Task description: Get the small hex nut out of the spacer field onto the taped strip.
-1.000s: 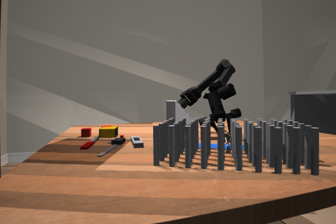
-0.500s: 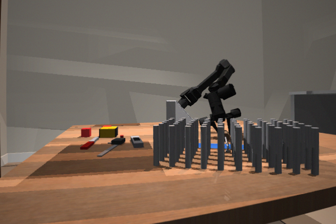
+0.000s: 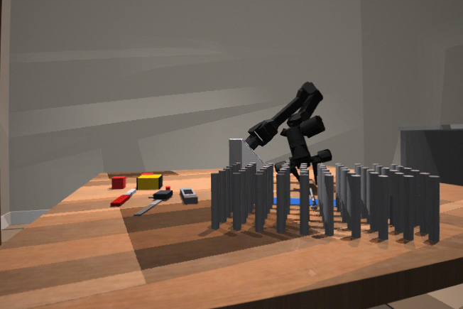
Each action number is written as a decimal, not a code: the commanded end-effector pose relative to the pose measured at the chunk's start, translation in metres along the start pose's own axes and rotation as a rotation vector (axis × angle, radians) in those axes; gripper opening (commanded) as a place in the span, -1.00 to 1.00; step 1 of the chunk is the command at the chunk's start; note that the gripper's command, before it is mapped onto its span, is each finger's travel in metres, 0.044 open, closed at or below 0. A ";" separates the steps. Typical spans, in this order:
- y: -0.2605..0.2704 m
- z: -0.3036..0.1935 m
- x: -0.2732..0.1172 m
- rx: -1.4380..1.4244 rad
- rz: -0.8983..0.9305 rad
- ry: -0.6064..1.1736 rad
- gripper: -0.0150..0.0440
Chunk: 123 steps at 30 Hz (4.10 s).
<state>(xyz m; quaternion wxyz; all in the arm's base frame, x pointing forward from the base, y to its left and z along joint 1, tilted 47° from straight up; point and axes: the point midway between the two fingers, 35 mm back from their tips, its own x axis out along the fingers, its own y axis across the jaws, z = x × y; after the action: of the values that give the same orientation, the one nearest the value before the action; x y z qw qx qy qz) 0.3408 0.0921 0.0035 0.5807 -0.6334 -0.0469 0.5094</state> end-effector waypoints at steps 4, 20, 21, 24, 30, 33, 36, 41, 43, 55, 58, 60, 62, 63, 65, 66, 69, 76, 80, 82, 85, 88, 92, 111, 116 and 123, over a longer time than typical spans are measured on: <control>0.001 0.005 -0.003 0.005 0.001 0.004 -0.49; 0.001 0.014 -0.006 0.006 0.001 0.003 -0.49; 0.001 0.015 -0.006 0.006 0.001 0.003 -0.49; 0.001 0.016 -0.007 0.006 0.001 0.003 -0.49; 0.001 0.020 -0.008 0.006 0.001 0.003 -0.49; 0.001 0.021 -0.008 0.006 0.001 0.003 -0.49; 0.001 0.023 -0.009 0.006 0.001 0.003 -0.49; 0.001 0.026 -0.010 0.006 0.001 0.003 -0.49; 0.001 0.027 -0.010 0.006 0.001 0.003 -0.49; 0.001 0.033 -0.013 0.007 0.002 0.003 -0.49; 0.001 0.035 -0.013 0.007 0.002 0.003 -0.49; 0.001 0.036 -0.014 0.007 0.002 0.003 -0.49; 0.001 0.037 -0.014 0.007 0.002 0.003 -0.49; 0.001 0.037 -0.014 0.007 0.002 0.003 -0.49; 0.001 0.038 -0.015 0.007 0.002 0.003 -0.49; 0.001 0.039 -0.015 0.007 0.002 0.003 -0.49; 0.001 0.040 -0.015 0.007 0.002 0.003 -0.49; 0.001 0.044 -0.017 0.008 0.002 0.003 -0.49; 0.001 0.046 -0.017 0.008 0.002 0.003 -0.49; 0.001 0.046 -0.018 0.008 0.002 0.003 -0.49; 0.001 0.045 -0.019 0.008 0.002 0.003 -0.49; 0.000 0.044 -0.020 0.007 0.002 0.003 -0.49; -0.002 0.042 -0.022 0.006 0.002 0.003 -0.49; -0.010 0.035 -0.033 -0.002 -0.001 0.001 -0.49; -0.010 0.035 -0.034 -0.002 -0.001 0.001 -0.49; -0.009 0.048 -0.042 -0.001 -0.001 0.002 -0.49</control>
<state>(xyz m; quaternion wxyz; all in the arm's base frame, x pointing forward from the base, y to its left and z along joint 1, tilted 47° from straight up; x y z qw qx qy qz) 0.3000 0.0992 0.0407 0.5811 -0.6324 -0.0464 0.5100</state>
